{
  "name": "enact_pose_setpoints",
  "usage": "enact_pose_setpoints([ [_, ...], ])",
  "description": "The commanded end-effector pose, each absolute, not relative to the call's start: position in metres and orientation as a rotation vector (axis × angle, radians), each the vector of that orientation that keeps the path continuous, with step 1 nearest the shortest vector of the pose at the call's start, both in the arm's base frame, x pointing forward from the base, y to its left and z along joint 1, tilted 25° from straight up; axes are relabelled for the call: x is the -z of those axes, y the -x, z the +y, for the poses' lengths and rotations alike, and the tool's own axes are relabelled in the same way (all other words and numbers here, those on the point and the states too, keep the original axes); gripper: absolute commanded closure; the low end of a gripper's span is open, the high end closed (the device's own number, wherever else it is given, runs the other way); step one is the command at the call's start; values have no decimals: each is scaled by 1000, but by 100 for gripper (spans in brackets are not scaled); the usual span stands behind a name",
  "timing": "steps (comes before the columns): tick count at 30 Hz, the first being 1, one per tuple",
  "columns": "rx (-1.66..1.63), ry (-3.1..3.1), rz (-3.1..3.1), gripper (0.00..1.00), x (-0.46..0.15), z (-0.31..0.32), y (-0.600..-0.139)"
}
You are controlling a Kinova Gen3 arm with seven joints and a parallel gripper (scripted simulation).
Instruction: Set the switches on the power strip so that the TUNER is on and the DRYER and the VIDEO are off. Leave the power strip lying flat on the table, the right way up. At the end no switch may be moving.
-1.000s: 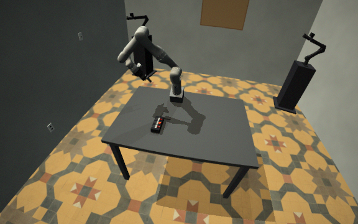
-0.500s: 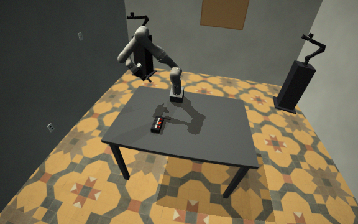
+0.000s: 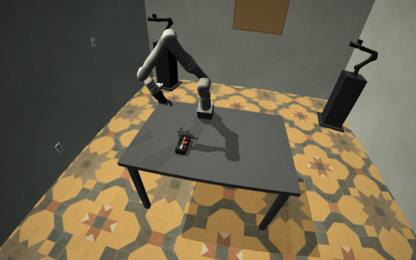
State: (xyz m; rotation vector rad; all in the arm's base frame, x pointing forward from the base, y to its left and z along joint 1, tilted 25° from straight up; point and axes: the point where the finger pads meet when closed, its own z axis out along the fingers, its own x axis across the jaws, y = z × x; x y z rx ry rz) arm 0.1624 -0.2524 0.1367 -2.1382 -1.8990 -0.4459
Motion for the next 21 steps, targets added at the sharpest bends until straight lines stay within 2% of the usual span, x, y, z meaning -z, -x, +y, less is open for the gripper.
enact_pose_setpoints([
  [1, 439, 2047, -2143, 0, -154, -234, -204],
  [5, 455, 1800, -2560, 0, -172, -188, -271],
  [7, 456, 1723, -2660, 0, -177, -174, -286],
  [18, 456, 1723, -2660, 0, -177, -174, -286],
  [21, 455, 1642, -2758, 0, -182, -160, -299],
])
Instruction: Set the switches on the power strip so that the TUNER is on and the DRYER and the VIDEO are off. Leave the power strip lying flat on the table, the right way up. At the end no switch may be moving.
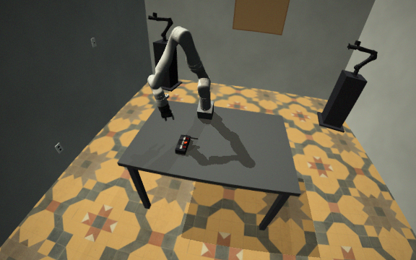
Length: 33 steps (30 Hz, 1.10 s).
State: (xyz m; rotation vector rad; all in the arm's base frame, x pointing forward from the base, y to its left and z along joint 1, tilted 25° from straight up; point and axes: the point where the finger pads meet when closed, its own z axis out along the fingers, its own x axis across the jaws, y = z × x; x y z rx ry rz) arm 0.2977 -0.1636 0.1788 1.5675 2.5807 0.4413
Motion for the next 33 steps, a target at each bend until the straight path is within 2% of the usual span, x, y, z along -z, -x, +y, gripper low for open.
enact_pose_setpoints([
  [1, -427, -1541, 2588, 0, -182, -160, -299],
  [33, -388, -1209, 2643, 0, -195, -114, -331],
])
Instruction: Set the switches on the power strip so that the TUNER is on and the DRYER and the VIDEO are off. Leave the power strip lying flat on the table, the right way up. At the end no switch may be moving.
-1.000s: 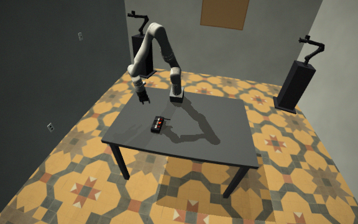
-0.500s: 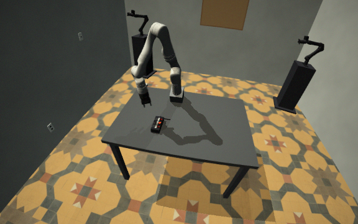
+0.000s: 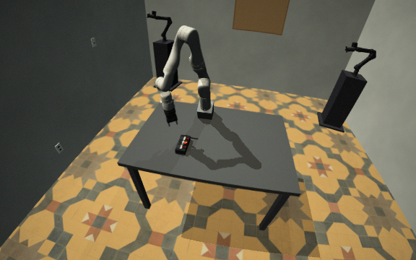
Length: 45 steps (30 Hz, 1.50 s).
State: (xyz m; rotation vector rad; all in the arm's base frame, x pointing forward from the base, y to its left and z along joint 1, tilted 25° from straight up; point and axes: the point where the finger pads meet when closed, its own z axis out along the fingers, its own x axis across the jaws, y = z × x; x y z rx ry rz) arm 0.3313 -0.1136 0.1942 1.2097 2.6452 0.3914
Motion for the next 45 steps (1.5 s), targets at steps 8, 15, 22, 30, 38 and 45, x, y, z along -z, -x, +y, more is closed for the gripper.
enact_pose_setpoints([
  [8, -374, -1108, 2653, 0, -199, -99, -339],
  [15, -360, -1014, 2660, 0, -202, -85, -346],
  [22, -347, -926, 2664, 0, -206, -72, -351],
  [30, -347, -926, 2664, 0, -206, -72, -351],
  [38, -334, -845, 2665, 0, -208, -59, -356],
  [45, -322, -772, 2664, 0, -211, -48, -359],
])
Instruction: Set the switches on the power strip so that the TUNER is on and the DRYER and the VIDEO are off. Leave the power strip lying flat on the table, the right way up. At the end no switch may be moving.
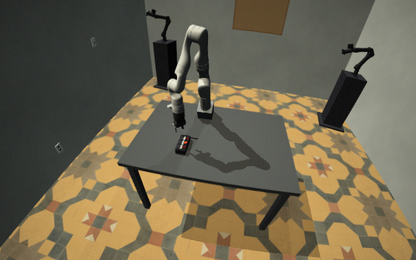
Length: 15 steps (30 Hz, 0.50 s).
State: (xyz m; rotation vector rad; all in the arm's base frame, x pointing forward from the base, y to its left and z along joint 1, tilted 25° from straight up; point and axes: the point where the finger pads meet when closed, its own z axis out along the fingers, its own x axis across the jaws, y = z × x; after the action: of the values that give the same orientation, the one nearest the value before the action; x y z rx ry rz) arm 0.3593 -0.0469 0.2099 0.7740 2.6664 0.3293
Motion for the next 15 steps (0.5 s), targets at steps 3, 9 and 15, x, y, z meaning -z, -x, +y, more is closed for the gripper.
enact_pose_setpoints([
  [3, -322, -772, 2664, 0, -211, -48, -359],
  [9, -310, -707, 2662, 0, -213, -37, -362],
  [15, -300, -649, 2659, 0, -215, -28, -364],
])
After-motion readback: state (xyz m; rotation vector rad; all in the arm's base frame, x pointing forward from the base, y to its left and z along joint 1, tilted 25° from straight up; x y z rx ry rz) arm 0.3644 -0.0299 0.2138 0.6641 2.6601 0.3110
